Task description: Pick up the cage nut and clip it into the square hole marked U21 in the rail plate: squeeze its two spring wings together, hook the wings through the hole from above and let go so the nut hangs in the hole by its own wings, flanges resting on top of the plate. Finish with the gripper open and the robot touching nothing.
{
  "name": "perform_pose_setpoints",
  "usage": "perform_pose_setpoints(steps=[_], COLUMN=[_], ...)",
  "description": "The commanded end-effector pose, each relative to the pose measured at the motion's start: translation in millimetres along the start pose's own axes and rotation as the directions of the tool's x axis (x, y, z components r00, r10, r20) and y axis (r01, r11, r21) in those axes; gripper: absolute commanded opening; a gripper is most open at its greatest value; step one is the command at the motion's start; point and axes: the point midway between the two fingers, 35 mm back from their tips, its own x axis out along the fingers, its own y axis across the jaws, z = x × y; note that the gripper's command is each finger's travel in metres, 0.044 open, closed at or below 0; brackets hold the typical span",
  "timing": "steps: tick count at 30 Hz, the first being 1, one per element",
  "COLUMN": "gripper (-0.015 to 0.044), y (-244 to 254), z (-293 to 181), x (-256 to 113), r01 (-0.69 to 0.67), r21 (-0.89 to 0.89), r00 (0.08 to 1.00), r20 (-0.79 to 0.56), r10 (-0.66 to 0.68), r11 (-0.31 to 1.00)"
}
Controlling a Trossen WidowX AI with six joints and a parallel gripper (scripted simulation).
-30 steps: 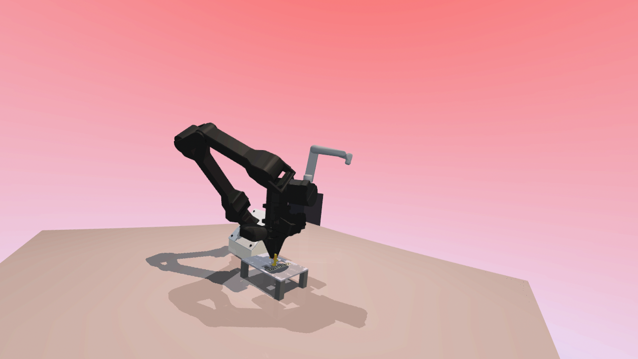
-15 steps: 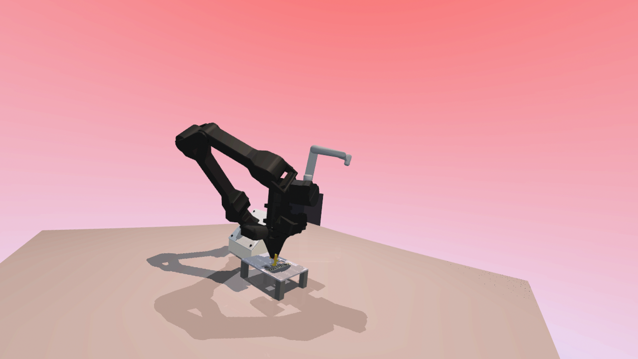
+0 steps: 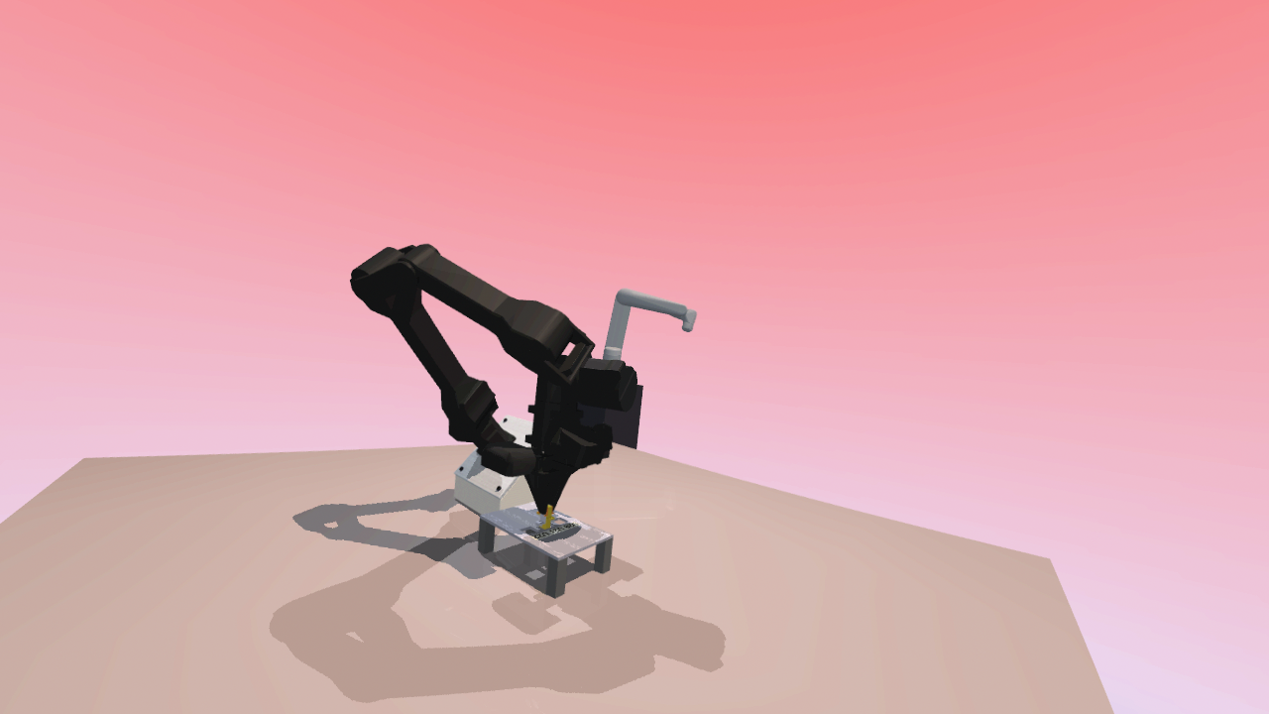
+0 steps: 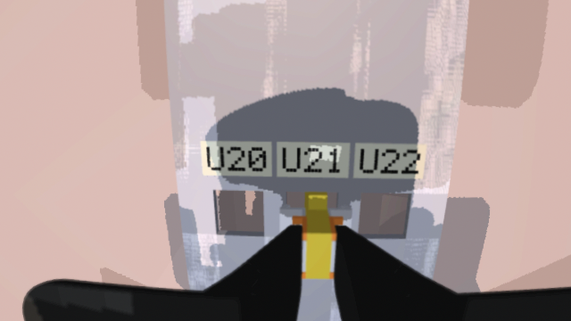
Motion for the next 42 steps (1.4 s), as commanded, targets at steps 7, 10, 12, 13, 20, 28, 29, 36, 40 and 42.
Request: perform_pose_setpoints(steps=[7,10,12,13,20,28,29,36,40,42], gripper=[0.0024,0.0024,0.0024,0.0024,0.0024,0.0024,0.0024,0.0024,0.0024,0.0024], y=[1.3,1.9,2.4,2.5,2.7,2.8,2.8,3.4,3.9,3.9], z=[-1.1,-1.1,-1.1,-1.1,-1.2,-1.2,-1.2,-1.1,-1.1,-1.1], x=[0.7,0.7,0.7,0.7,0.8,0.9,1.0,1.2,1.3,1.3], r01=[0.010,0.011,0.012,0.012,-0.007,-0.024,-0.027,-0.025,-0.023,-0.024], r21=[0.000,0.000,0.000,0.000,-0.001,-0.001,-0.001,-0.001,-0.001,-0.001], r00=[1.000,1.000,1.000,1.000,1.000,1.000,1.000,1.000,1.000,1.000], r20=[-0.002,-0.002,-0.002,-0.002,-0.003,-0.002,-0.002,-0.002,-0.002,-0.002], r10=[-0.010,-0.011,-0.012,-0.012,0.007,0.024,0.027,0.025,0.023,0.024], r11=[1.000,1.000,1.000,1.000,1.000,1.000,1.000,1.000,1.000,1.000])
